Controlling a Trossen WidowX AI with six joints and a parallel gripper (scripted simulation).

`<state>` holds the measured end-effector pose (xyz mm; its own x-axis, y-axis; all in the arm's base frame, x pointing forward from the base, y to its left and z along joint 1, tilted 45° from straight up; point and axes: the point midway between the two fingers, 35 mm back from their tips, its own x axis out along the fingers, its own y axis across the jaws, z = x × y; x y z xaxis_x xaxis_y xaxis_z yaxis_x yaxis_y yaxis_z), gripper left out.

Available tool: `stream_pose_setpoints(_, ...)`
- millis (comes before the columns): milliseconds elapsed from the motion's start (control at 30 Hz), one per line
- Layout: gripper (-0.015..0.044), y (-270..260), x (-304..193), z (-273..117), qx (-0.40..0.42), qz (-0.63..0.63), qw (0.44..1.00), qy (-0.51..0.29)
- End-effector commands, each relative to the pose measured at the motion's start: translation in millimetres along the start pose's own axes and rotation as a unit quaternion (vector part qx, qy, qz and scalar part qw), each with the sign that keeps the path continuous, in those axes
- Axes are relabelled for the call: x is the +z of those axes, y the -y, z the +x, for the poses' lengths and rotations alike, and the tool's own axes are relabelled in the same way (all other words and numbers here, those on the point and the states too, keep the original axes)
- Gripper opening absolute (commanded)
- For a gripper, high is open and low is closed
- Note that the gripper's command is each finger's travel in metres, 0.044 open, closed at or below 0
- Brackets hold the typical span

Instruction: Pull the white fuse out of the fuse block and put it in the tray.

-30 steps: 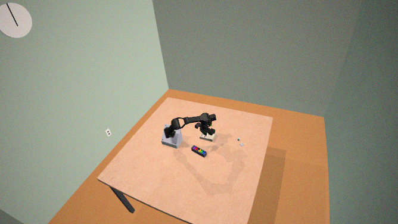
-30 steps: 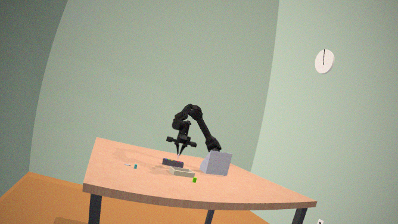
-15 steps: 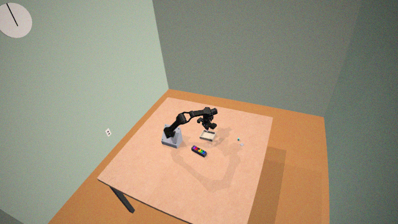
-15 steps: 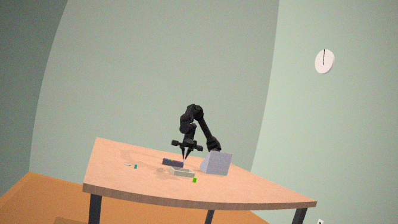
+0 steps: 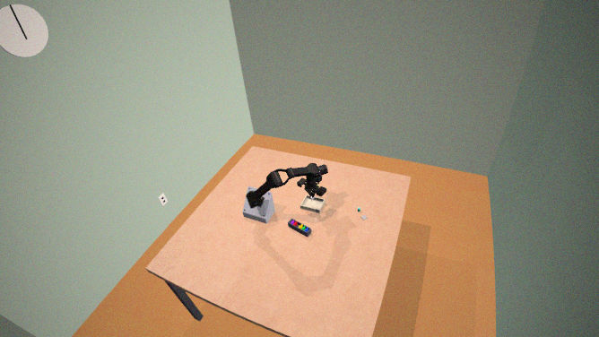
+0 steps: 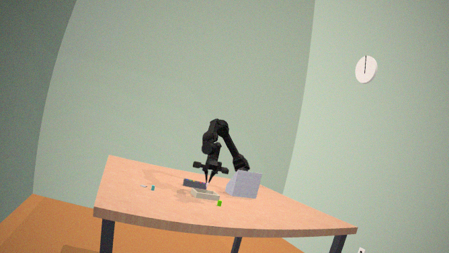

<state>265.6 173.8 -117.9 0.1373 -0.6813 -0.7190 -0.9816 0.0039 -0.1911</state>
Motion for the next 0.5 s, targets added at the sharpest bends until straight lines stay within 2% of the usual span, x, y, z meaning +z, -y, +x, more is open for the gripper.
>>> stream_pose_setpoints(0,0.0,0,0,7,-0.001,-0.003,1.0,-0.002)
stream_pose_setpoints(400,0.0,-1,-1,24,-0.002,-0.002,1.0,-0.003)
stream_pose_setpoints(467,0.0053,0,-1,20,0.0,0.0,1.0,-0.001)
